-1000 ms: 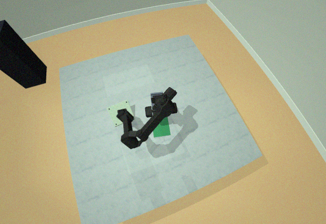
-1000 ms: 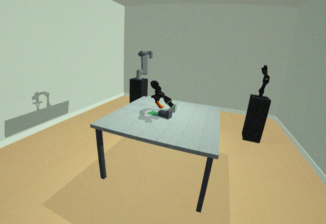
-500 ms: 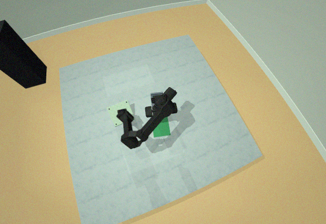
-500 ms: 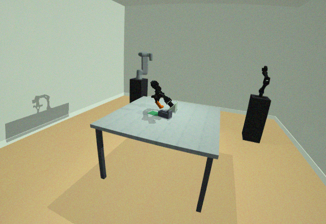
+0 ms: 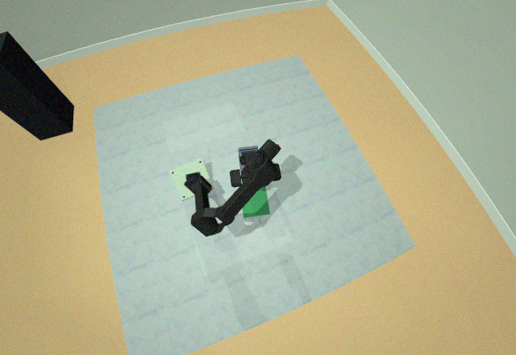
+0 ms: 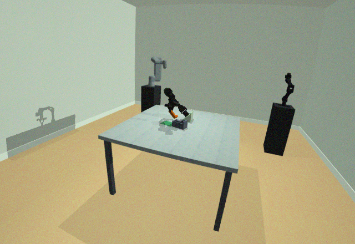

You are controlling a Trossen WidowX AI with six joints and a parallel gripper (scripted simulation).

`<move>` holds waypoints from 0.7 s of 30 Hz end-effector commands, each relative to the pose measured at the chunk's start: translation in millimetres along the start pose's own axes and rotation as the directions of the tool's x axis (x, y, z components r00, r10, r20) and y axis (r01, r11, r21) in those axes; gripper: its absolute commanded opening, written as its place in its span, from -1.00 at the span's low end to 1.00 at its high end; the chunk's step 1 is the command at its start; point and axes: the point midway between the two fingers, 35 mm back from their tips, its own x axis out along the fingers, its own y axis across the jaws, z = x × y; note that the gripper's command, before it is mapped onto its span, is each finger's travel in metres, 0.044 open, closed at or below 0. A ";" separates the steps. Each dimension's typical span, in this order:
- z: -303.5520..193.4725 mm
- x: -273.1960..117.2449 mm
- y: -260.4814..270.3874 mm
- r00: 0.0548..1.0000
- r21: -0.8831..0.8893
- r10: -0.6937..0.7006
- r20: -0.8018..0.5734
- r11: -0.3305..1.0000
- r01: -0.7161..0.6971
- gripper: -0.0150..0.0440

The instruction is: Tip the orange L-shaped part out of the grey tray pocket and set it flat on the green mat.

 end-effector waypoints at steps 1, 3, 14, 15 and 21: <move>-12.4 0.5 0.1 1.000 0.004 -0.006 0.001 1.000 0.006 -0.49; -22.6 1.6 0.7 1.000 0.004 -0.007 0.000 1.000 0.007 -0.49; -55.7 5.3 5.8 1.000 0.004 -0.007 -0.012 1.000 0.007 -0.49; -55.7 6.0 5.7 1.000 0.004 -0.004 -0.014 1.000 0.004 -0.49; -55.5 13.9 5.1 0.999 0.008 0.026 -0.041 1.000 -0.025 -0.49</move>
